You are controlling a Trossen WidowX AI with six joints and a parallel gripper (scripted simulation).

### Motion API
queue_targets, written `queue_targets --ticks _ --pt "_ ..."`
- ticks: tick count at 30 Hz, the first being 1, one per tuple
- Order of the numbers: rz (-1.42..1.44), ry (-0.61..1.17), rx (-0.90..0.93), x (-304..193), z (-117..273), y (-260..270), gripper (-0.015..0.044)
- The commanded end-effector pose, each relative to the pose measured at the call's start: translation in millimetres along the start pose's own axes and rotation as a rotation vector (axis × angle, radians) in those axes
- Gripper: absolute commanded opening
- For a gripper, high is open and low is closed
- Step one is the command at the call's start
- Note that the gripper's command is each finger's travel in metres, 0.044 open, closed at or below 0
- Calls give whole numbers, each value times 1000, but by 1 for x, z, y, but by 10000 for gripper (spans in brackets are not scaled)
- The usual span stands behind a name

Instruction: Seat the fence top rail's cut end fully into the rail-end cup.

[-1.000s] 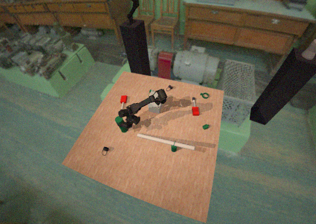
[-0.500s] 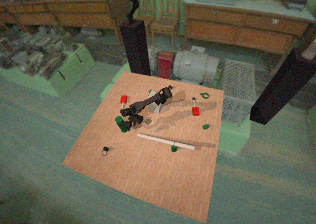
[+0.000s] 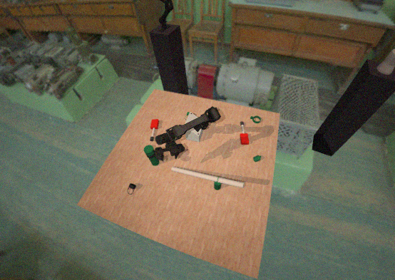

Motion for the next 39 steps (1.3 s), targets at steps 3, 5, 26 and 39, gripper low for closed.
queue_targets --ticks 3,5,26,39 --pt "-694 -26 28 61 45 24 440" --pt "-777 -27 32 67 50 28 440" --pt "-1125 75 79 73 31 32 440" --pt "-2346 616 -135 88 -44 59 440"
Point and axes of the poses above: the point midway between the two fingers, 35 mm back from their tips, its own z axis back along the fingers, its own y axis across the jaws, x = y × z, the point moved 4 cm from there along z, back along the fingers, and after that the axes turned 6 degrees about z, right-handed, at the moved point
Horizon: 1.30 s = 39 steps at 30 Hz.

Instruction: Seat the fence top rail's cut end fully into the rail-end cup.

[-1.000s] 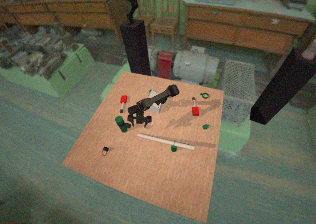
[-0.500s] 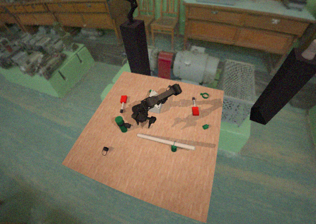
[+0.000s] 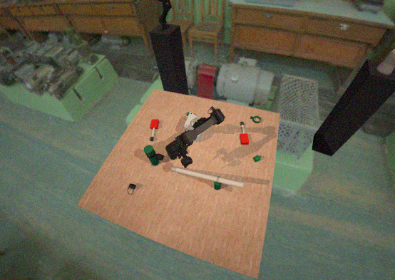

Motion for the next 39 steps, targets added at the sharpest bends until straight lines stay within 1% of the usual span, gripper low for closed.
queue_targets --ticks 1,23,29,34,39 --pt "-853 117 -272 -9 -56 8 440" --pt "-884 116 -284 -10 -58 9 440" --pt "-883 117 -282 -17 -90 2 440" --pt "-883 118 -282 -18 -93 2 440" --pt "-883 118 -281 -21 -106 -1 440"
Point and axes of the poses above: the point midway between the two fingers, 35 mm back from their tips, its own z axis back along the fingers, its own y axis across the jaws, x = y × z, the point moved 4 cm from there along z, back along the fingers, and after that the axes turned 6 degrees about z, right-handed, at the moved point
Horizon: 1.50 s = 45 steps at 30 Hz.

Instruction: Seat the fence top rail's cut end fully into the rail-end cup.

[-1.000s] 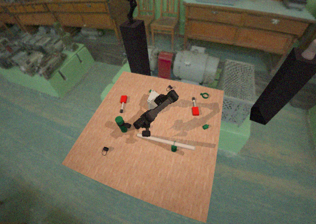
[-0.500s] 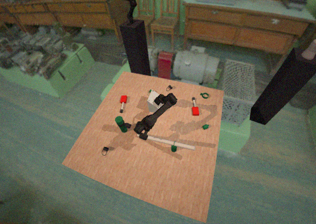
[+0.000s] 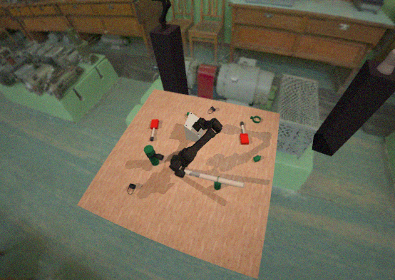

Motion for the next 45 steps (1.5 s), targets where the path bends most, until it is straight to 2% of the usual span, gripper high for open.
queue_targets --ticks 1,45 --pt "-8 8 -9 0 -12 -2 440" --pt "-8 12 -9 -1 -71 -3 440"
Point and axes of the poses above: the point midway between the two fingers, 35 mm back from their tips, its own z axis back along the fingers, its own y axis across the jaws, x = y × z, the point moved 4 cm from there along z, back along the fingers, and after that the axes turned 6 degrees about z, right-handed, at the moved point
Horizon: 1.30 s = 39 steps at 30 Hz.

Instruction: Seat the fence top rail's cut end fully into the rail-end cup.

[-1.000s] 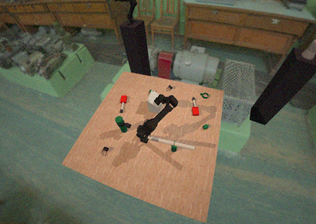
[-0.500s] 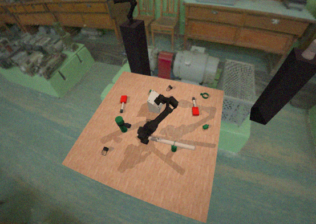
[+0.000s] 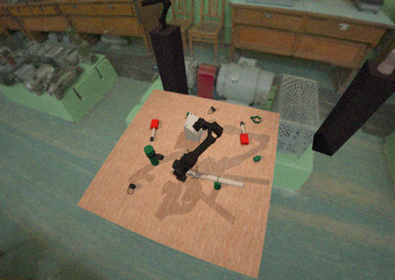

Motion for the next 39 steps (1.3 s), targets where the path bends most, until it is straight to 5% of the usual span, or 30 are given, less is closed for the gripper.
queue_targets --ticks 1,11,18,22,39 --pt "-11 6 -7 1 -5 -1 414" --pt "-11 6 -7 1 -5 -1 151" --pt "-11 6 -7 1 -5 -1 105" --pt "-11 6 -7 2 0 -1 0" --pt "5 -319 -44 17 76 1 0"
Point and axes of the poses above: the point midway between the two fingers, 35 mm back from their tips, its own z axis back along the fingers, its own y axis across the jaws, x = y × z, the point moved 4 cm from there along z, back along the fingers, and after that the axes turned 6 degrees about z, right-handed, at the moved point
